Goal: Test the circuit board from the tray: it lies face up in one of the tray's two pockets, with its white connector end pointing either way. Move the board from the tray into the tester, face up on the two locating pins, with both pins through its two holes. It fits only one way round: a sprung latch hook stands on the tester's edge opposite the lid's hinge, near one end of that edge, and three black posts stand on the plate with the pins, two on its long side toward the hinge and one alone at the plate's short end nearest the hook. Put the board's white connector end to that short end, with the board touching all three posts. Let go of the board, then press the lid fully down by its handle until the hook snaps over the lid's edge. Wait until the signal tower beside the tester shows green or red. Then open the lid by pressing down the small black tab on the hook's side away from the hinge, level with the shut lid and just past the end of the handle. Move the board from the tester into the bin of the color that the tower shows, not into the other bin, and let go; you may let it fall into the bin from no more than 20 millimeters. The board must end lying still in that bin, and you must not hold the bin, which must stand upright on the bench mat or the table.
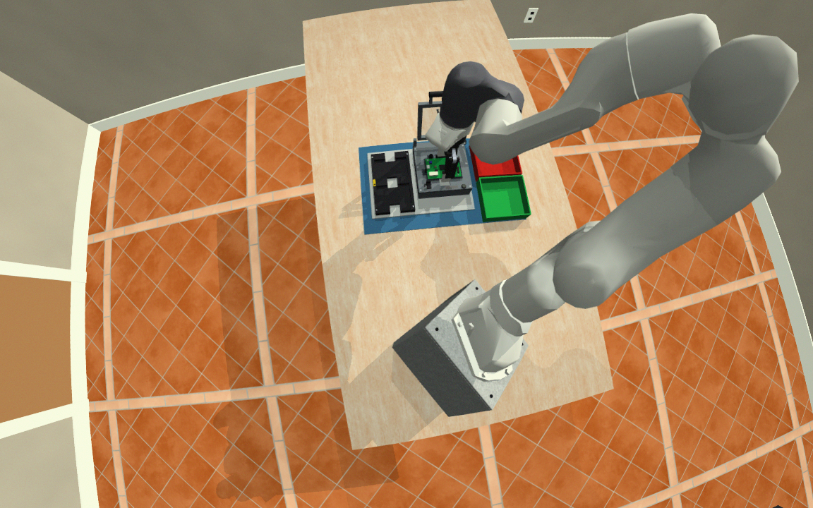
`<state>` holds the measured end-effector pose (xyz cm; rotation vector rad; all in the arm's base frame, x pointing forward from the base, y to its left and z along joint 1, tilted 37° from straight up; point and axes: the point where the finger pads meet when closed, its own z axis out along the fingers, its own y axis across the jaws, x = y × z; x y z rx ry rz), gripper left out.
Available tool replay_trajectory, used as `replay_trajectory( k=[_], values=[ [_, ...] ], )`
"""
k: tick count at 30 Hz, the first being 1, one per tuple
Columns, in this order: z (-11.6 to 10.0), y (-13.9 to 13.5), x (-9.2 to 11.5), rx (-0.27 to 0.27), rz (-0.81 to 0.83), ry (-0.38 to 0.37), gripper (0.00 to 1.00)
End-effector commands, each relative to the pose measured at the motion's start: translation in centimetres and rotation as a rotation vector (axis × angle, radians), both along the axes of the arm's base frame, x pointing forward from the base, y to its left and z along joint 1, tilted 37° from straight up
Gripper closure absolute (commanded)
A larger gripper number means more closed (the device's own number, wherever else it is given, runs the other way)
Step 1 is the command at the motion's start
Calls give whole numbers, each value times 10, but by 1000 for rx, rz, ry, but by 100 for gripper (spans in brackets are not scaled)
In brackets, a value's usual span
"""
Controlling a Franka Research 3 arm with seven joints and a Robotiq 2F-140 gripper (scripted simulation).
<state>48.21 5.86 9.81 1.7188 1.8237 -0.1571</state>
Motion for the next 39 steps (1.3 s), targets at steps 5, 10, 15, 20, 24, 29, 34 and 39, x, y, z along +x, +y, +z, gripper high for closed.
replay_trajectory(
  k=[5, 10, 15, 20, 24, 29, 34, 39],
  values=[
    [0, -1, -1, 1, -4, -1, 42],
    [0, -1, -1, 1, -4, -1, 46],
    [0, -1, -1, 1, -4, -1, 46],
    [0, -1, -1, 1, -4, -1, 46],
    [0, -1, -1, 1, -4, -1, 49],
    [0, -1, -1, 1, -4, -1, 49],
    [0, -1, -1, 1, -4, -1, 49],
    [0, -1, -1, 1, -4, -1, 49]
  ],
)
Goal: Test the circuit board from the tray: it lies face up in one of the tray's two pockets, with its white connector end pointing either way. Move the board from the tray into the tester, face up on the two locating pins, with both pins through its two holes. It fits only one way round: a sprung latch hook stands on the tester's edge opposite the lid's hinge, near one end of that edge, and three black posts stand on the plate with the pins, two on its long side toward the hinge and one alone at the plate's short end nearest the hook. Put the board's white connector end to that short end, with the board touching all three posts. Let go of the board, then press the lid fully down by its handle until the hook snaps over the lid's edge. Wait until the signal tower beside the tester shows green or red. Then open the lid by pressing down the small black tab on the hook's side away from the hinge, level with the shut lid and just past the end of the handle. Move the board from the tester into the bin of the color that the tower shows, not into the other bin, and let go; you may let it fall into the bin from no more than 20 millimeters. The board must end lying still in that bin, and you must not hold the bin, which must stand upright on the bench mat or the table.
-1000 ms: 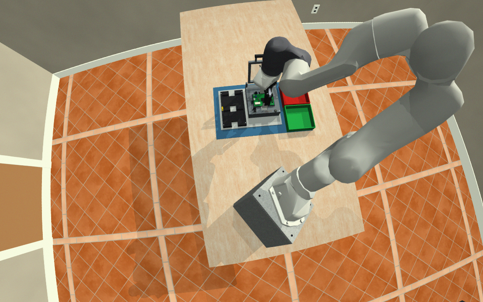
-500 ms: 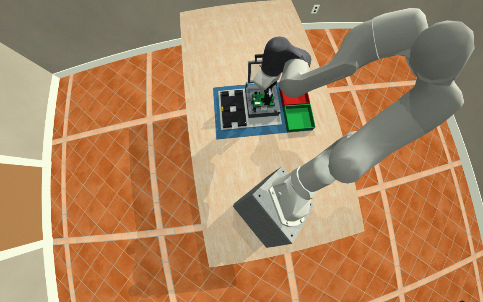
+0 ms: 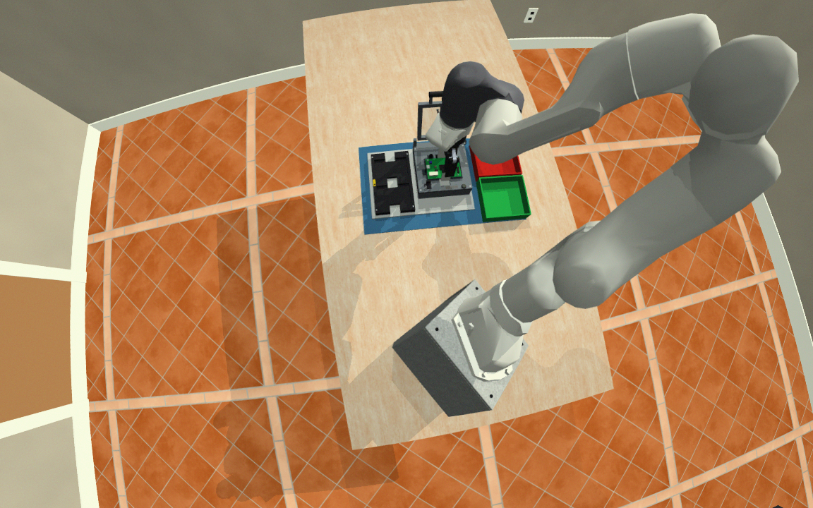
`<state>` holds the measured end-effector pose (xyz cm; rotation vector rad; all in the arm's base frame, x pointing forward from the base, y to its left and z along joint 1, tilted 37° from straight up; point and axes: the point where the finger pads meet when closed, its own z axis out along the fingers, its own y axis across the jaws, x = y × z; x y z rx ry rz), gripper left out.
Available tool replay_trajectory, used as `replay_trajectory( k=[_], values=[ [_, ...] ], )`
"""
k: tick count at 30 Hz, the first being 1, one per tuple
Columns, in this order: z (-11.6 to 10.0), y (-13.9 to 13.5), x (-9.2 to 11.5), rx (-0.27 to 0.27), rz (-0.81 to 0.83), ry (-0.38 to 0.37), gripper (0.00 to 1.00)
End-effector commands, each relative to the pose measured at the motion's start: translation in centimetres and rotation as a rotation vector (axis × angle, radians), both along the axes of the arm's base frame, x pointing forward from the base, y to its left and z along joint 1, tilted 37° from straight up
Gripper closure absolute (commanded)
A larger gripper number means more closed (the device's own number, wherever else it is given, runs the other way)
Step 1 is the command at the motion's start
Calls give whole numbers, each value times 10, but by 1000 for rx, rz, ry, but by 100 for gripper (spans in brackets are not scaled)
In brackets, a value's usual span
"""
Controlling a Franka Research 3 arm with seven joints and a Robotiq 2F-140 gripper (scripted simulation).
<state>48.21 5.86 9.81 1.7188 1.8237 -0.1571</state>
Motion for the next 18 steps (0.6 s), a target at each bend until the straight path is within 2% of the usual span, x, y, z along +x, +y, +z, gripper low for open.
replay_trajectory(
  k=[1, 18],
  values=[
    [0, -1, -1, 1, -4, -1, 49],
    [2, 1, -2, 1, -4, -1, 49]
  ],
)
